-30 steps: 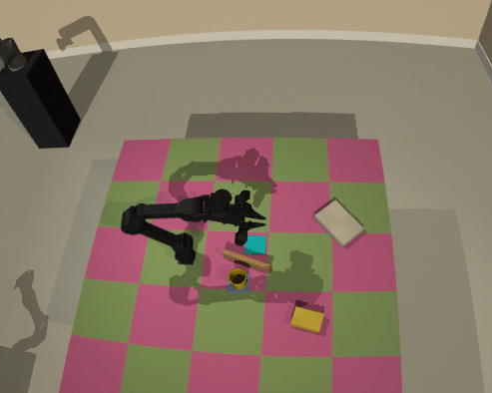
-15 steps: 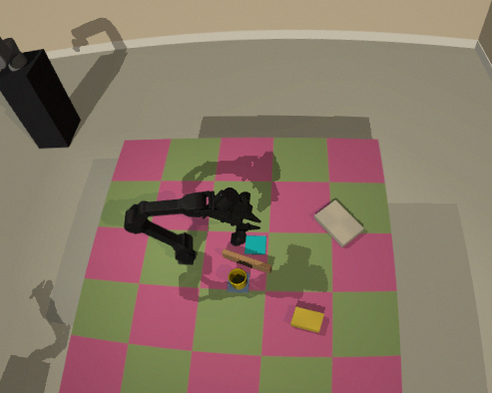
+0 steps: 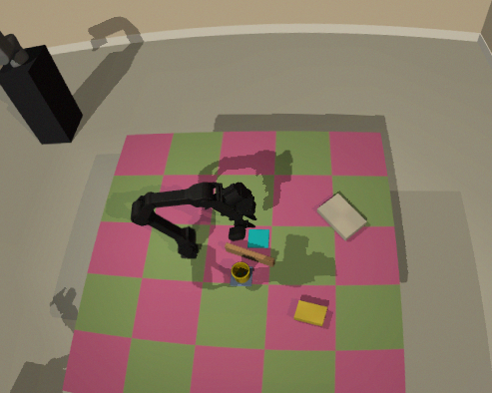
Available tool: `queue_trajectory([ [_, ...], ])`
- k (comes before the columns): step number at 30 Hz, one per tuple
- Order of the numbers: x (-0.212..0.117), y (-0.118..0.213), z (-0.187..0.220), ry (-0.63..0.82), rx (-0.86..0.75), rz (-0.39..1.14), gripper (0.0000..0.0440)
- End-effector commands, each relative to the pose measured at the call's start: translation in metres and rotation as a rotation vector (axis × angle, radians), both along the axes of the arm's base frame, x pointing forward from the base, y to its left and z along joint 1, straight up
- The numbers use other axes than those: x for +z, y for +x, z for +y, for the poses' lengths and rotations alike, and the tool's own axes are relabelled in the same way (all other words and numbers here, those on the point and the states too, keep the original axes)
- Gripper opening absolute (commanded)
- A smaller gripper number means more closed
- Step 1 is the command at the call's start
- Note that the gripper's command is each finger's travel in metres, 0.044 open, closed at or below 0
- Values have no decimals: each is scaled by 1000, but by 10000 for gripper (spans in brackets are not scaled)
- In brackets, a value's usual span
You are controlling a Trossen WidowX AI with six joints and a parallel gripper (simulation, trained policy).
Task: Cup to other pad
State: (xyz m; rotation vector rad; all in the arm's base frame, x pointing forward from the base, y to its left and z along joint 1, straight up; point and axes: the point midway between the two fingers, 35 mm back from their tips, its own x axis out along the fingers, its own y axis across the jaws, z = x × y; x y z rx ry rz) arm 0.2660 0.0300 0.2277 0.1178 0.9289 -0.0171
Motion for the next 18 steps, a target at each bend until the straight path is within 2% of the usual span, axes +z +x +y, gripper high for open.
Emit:
queue_trajectory([
  [1,-3,-4,-3,-20,1,49,127],
  [18,-20,-26,-23,-102,35,312,118],
])
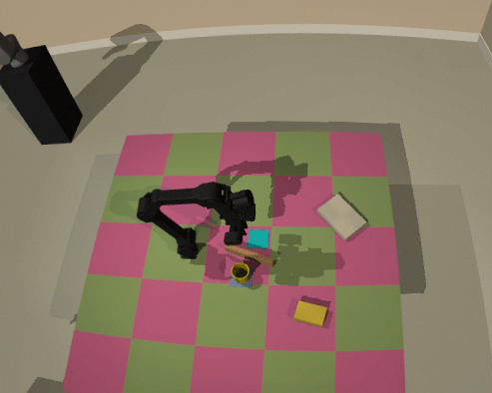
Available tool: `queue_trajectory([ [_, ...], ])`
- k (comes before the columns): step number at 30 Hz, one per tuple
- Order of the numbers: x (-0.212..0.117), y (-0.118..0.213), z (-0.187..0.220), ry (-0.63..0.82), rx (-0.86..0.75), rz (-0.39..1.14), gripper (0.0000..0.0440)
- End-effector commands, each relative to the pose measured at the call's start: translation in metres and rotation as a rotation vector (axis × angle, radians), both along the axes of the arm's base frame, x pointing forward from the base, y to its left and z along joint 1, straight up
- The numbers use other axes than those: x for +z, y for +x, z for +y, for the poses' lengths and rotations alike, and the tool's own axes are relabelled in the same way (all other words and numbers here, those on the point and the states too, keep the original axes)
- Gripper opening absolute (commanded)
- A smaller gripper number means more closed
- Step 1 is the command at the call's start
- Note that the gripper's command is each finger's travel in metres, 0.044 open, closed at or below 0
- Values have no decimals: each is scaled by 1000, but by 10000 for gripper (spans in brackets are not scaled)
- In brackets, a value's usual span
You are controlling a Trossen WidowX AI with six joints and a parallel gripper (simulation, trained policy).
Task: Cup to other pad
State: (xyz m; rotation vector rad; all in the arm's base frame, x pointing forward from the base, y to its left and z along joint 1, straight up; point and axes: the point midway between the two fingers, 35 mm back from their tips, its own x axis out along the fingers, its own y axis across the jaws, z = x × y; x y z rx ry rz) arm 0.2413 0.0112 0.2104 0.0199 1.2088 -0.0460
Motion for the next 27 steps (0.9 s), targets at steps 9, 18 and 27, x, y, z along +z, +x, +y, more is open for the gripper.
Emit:
queue_trajectory([
  [9,-17,-7,-18,-50,27,152,124],
  [18,-32,-12,-32,-72,43,255,133],
  [27,-50,-16,-46,-85,55,323,155],
])
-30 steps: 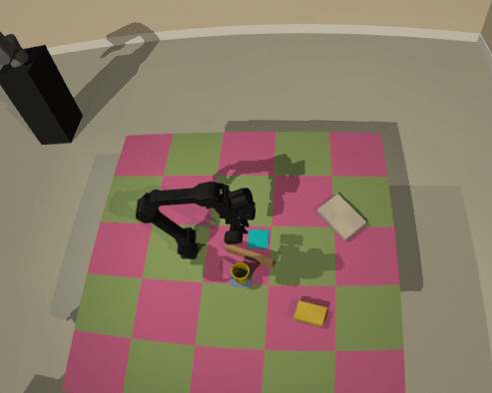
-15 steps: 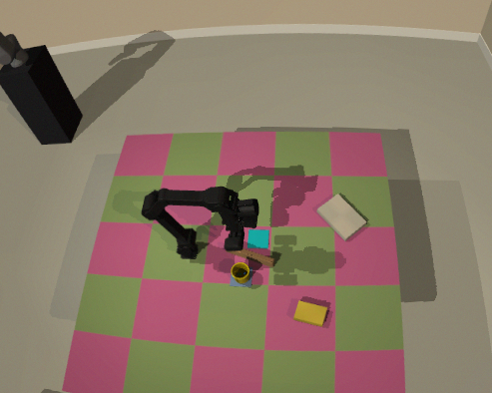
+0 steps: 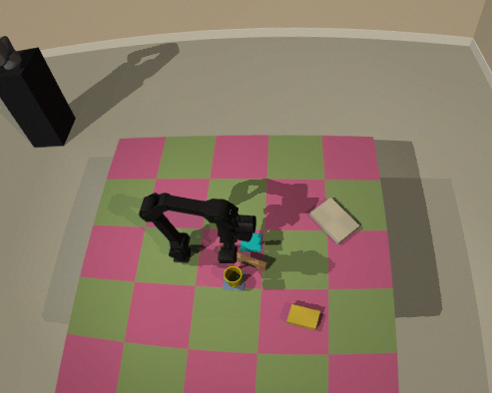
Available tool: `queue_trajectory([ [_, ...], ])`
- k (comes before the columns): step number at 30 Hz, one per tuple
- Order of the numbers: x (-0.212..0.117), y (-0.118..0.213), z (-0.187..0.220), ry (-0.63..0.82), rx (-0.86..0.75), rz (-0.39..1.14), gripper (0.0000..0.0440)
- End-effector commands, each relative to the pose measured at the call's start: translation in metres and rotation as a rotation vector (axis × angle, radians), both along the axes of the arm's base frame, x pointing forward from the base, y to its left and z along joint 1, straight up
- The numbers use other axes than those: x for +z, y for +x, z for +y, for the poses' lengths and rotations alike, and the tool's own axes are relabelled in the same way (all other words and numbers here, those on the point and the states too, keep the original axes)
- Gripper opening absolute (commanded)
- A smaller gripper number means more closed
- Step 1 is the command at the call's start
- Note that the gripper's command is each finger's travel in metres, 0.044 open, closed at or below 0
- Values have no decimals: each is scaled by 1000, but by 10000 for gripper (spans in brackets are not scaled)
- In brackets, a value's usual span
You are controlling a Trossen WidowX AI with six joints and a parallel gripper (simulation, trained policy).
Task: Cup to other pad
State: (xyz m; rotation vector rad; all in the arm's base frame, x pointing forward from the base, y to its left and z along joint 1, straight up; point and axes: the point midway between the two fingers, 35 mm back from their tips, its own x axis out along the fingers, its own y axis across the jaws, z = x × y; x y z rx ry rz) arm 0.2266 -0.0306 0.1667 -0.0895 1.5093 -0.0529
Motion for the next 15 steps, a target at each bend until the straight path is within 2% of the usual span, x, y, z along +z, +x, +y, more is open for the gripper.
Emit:
queue_trajectory([
  [1,-8,-1,-6,-7,5,25,158],
  [15,-40,-5,-25,-13,40,85,185],
])
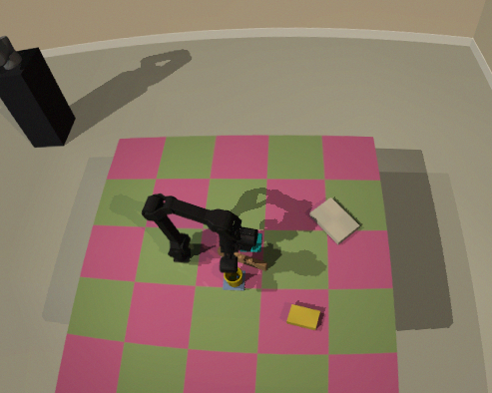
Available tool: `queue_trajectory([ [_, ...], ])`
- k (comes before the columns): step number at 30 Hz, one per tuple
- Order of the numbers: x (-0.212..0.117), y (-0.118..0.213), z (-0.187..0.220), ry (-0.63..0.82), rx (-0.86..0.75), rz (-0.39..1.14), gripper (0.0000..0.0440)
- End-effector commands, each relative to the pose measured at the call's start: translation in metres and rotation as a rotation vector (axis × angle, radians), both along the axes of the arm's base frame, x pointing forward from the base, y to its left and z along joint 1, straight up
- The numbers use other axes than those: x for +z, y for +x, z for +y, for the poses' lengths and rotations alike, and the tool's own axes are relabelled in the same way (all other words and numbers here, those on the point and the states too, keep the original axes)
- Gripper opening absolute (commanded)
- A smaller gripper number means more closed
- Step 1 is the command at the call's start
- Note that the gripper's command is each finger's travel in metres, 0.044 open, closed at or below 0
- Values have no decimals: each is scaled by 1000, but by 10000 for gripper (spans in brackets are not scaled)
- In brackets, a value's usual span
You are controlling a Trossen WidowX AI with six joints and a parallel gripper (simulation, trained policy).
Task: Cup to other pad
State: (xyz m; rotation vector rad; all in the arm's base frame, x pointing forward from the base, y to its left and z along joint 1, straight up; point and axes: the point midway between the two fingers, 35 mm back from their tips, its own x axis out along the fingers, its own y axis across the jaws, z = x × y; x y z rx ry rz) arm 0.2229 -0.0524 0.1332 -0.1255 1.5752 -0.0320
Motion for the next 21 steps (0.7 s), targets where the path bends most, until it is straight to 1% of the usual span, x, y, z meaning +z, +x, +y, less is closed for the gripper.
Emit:
queue_trajectory([
  [1,-9,-2,-5,-3,11,20,185],
  [12,-40,-4,-16,2,66,57,188],
  [21,-67,-6,-20,18,146,77,192],
])
